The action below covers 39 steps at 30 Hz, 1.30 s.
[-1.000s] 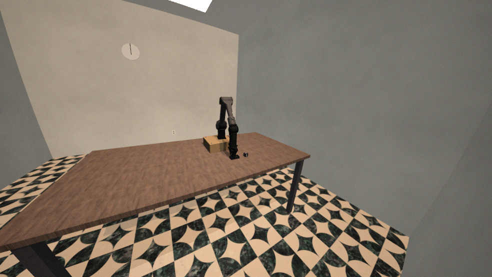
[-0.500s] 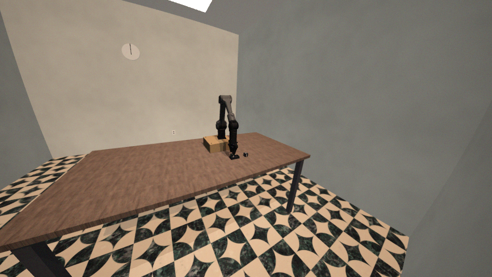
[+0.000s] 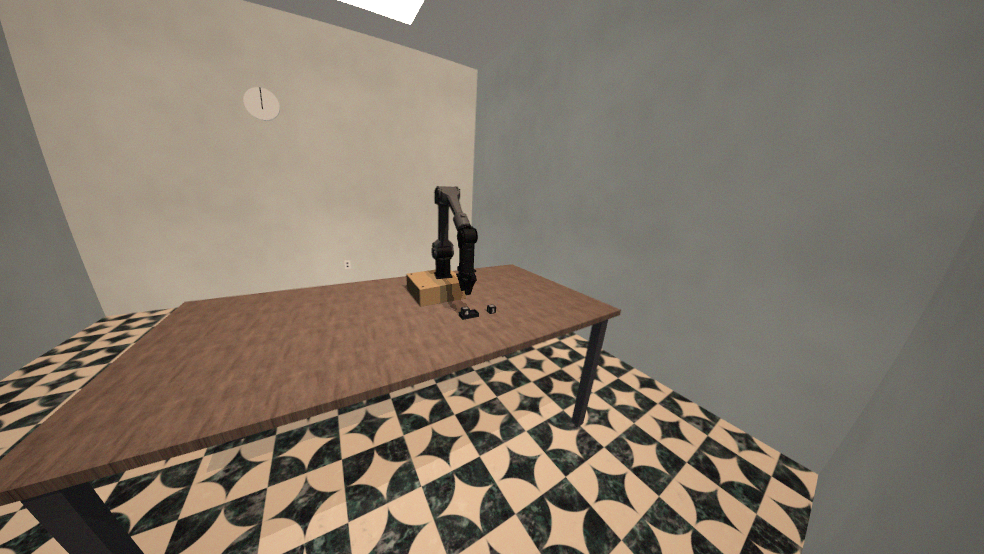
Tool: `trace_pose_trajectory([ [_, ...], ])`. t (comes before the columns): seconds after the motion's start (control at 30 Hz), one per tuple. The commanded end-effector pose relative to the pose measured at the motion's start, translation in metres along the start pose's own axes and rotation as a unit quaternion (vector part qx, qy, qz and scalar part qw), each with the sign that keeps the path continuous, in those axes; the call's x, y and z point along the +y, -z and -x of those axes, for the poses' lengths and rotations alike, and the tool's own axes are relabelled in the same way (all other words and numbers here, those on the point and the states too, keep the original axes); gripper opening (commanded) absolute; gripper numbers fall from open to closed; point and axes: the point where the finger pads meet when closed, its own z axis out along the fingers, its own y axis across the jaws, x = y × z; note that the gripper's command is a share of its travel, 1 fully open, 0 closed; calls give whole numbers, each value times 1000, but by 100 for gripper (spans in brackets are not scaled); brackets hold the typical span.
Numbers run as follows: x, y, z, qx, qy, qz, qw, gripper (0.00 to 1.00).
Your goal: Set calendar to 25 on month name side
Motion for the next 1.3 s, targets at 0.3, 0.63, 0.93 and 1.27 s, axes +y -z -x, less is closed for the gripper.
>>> trace_pose_trajectory([
  [0.3, 1, 2, 0, 0, 0, 1, 1000, 100],
  [0.63, 1, 2, 0, 0, 0, 1, 1000, 100],
  [0.93, -7, -8, 61, 0, 6, 1, 1000, 100],
  [1.27, 1, -18, 124, -1, 12, 1, 1000, 60],
])
